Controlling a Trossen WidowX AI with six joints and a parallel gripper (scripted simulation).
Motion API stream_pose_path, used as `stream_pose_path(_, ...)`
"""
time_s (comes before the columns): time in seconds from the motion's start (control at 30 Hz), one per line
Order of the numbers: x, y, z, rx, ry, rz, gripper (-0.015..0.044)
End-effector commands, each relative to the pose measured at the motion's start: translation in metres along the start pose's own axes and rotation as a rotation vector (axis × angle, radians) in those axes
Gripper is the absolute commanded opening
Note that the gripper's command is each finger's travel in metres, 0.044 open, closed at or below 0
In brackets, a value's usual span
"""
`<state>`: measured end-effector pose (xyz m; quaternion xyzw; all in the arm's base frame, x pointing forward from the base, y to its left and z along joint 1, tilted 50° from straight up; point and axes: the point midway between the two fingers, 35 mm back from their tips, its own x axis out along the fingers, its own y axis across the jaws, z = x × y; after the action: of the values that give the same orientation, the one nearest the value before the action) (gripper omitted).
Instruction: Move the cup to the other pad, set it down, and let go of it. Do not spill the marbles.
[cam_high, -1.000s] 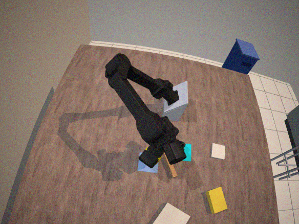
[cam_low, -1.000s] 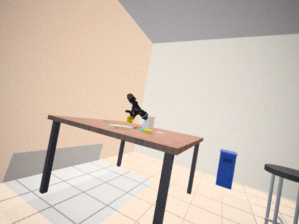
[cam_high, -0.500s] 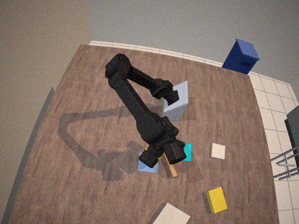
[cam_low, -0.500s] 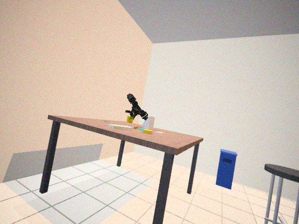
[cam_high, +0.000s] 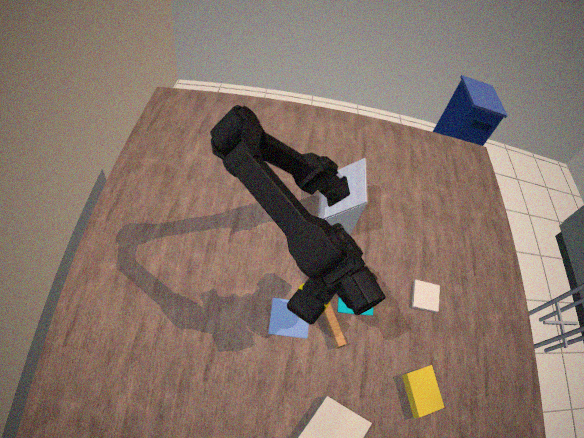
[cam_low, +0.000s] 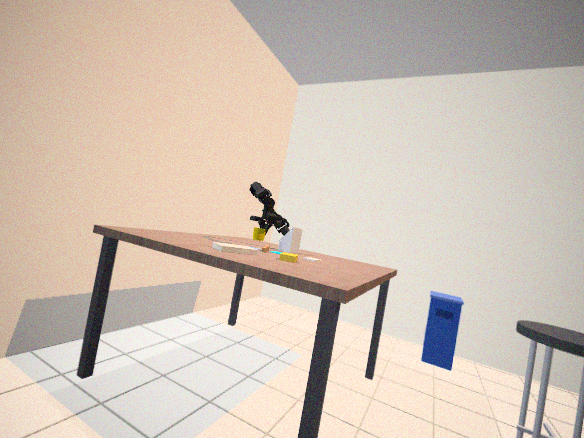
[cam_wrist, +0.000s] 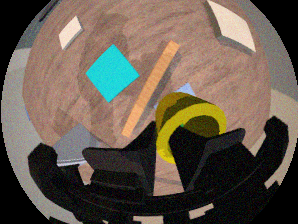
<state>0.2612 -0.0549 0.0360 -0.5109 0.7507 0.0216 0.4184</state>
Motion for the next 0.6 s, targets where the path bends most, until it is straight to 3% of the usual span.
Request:
stream_pose_path(0.0,0.000,0.011,0.007,-0.001,0.001,0.006,0.0000)
stream_pose_path(0.57,-0.003,0.048,0.035,-0.001,-0.001,0.008,0.0000)
